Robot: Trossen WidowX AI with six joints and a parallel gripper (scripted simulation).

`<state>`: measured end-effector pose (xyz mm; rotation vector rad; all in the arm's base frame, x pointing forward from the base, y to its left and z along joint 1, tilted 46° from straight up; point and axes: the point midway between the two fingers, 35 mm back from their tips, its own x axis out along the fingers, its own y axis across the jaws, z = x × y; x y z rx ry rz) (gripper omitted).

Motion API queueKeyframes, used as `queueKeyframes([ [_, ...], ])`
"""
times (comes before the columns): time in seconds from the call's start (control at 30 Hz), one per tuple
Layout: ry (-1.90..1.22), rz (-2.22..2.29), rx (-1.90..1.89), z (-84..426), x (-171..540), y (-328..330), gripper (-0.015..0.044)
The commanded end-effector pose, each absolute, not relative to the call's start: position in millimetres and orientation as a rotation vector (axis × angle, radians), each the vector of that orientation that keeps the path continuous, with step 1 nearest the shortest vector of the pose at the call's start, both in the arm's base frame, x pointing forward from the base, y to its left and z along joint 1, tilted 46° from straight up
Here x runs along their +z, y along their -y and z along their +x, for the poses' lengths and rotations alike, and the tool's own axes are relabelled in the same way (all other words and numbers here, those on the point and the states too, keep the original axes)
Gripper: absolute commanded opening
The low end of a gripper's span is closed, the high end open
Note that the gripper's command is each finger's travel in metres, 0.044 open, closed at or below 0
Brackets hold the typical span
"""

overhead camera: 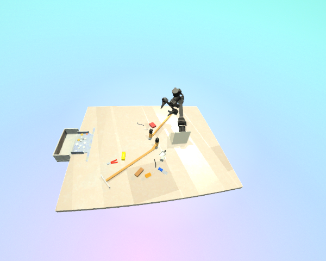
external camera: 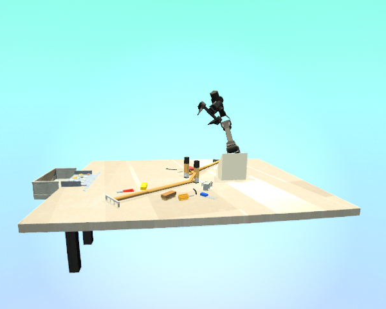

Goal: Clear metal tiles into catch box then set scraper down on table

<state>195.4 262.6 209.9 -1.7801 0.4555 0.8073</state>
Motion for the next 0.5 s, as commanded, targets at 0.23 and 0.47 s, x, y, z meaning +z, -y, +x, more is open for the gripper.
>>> queueKeyframes([
  [0.23,-0.458,-2.012,0.981,197,231,-232,0.0440],
  [0.47,-0.449,-2.139,1.100,195,242,-212,0.0440],
])
